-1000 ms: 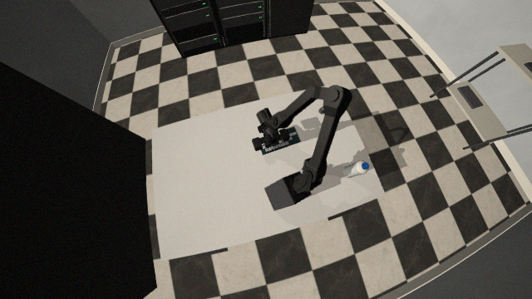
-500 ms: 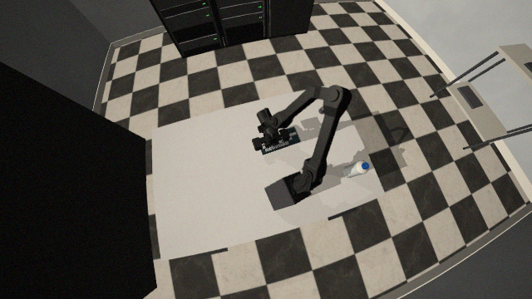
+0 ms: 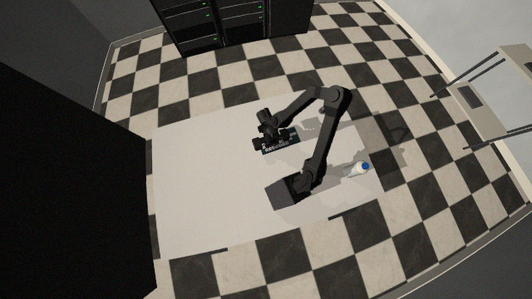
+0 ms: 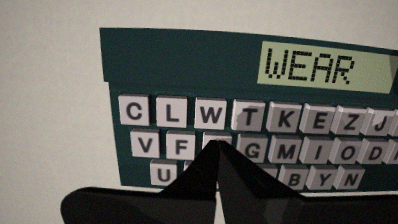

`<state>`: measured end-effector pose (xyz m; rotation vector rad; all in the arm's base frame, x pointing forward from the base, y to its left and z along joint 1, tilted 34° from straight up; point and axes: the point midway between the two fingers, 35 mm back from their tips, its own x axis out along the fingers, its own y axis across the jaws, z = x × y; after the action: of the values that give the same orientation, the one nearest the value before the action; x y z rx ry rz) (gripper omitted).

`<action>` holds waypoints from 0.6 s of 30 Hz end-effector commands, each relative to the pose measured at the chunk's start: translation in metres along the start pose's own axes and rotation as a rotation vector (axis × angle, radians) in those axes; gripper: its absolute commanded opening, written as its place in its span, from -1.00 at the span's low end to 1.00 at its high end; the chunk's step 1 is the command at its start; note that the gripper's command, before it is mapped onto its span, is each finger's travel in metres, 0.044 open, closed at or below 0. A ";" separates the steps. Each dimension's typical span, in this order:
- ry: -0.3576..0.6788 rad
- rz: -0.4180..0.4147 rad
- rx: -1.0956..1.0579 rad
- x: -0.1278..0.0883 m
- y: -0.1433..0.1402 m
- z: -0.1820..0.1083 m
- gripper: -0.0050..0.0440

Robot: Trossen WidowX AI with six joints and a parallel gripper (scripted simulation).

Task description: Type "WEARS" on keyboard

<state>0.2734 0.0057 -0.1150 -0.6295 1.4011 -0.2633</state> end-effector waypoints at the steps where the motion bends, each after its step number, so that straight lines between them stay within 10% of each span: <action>1: -0.023 0.002 0.016 -0.013 -0.002 0.007 -1.00; 11: -0.036 0.009 0.022 -0.037 -0.009 0.014 -1.00; 18: -0.028 0.012 0.017 -0.035 -0.076 0.027 -1.00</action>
<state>0.2900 -0.0120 -0.0660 -0.6226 1.3969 -0.2656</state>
